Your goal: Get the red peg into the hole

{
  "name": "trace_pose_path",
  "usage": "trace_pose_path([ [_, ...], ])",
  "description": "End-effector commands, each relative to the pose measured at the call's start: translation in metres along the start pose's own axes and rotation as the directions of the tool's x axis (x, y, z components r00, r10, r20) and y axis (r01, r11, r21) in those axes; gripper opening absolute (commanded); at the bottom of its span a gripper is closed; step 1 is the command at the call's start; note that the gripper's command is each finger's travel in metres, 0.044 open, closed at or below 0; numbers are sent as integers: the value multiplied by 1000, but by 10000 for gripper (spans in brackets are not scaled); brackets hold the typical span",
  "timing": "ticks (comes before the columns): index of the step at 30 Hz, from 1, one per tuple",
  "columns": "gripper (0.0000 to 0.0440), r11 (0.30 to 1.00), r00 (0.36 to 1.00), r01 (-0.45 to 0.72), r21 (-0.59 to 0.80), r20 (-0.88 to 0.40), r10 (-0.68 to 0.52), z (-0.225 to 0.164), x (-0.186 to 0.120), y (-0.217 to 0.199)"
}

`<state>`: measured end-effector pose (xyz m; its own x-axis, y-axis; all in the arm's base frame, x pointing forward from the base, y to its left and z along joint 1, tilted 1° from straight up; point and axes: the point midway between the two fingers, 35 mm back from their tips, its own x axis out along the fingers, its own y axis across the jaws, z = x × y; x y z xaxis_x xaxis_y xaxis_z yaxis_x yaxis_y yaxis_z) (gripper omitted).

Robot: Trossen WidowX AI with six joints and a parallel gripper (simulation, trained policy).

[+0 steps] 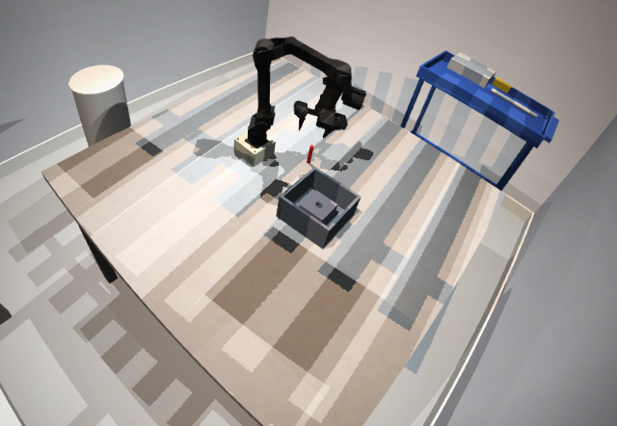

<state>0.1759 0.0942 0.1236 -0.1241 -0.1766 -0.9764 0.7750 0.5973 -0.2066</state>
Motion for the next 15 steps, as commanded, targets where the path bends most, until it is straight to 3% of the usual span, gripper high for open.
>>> trace_pose_path([
  [1, 440, 999, 1000, 27, -44, 5, -27, -8, 18, 5],
  [15, 440, 990, 998, 8, -138, 62, 1, -19, 80, 31],
])
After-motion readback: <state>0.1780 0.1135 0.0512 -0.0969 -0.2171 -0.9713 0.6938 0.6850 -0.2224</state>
